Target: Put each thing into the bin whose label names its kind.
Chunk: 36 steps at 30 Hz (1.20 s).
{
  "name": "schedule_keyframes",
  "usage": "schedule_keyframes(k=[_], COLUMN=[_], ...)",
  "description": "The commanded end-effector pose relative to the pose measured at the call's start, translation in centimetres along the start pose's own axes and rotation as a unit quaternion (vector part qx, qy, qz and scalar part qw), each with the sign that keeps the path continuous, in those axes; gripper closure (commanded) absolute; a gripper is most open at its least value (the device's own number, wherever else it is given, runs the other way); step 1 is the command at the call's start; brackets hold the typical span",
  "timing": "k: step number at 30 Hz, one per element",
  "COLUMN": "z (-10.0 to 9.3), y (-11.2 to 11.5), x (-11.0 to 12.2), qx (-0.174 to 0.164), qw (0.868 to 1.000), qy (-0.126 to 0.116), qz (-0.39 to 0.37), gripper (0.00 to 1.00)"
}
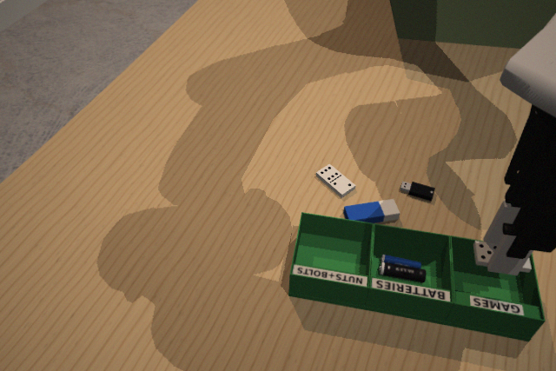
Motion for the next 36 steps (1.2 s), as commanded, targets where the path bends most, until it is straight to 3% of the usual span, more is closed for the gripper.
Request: schedule_keyframes(k=[1, 11, 36], z=[0.1, 0.1, 4.7], y=[-0.1, -0.1, -0.1], x=[0.0, 0.1, 0.1], qx=[0.000, 0.000, 0.000], qw=[1.000, 1.000, 1.000], qy=[-0.001, -0.001, -0.001], qz=[0.017, 0.017, 0.017], gripper=[0.87, 0.87, 0.87])
Point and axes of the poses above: the point where the finger pads meet when closed, its own z axis out along the fingers, its own x axis across the jaws, y = z × x, the point moved 8 cm from there along -z, back along the fingers, and after that the axes turned 13 degrees about z, right-handed, at the moved point
